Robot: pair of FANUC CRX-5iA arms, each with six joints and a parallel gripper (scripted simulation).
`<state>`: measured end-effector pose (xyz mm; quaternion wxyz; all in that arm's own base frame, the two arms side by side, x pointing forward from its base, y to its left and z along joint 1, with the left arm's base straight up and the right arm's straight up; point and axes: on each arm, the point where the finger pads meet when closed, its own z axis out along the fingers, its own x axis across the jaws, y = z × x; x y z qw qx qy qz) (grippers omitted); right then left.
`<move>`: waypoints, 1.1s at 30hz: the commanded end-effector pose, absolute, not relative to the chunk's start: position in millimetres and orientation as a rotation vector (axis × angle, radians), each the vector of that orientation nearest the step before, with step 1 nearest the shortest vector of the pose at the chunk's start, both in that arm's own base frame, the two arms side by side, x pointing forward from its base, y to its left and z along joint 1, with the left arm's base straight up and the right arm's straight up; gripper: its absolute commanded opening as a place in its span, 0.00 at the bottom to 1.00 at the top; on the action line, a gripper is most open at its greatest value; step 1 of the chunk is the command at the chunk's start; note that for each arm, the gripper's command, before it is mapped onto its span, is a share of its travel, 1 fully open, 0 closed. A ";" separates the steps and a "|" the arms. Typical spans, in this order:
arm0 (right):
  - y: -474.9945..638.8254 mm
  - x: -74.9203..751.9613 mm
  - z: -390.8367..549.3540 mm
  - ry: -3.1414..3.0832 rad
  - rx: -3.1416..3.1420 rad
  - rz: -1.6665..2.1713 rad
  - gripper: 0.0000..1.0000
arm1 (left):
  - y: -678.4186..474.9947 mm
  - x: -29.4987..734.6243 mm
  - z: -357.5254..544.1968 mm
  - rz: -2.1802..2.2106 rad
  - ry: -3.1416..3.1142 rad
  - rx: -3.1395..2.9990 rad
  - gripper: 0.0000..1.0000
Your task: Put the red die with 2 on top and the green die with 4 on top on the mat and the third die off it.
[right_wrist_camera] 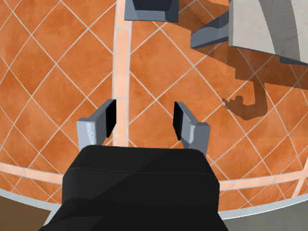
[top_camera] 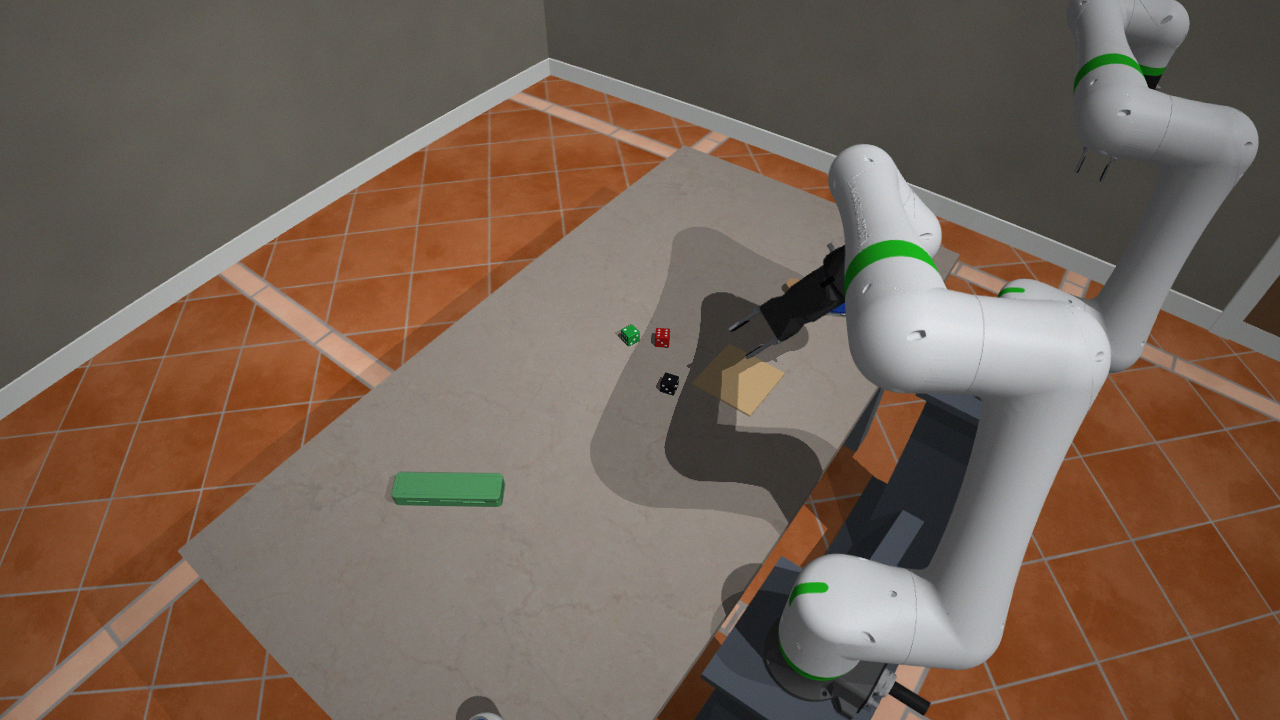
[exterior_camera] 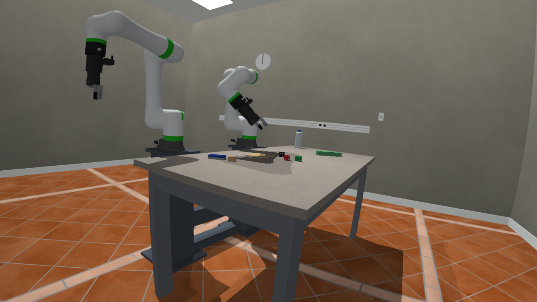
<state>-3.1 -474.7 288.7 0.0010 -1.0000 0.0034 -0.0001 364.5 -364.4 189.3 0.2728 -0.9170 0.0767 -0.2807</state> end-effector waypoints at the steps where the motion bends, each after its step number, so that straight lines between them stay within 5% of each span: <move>1: -475.0 -3.3 289.7 0.011 -3.142 0.000 1.00 | -372.8 399.3 182.6 -0.633 0.183 -2.593 1.00; 33: -475.0 -3.3 289.7 0.011 -3.142 0.000 1.00 | -410.7 570.0 161.1 -0.046 0.002 -3.109 1.00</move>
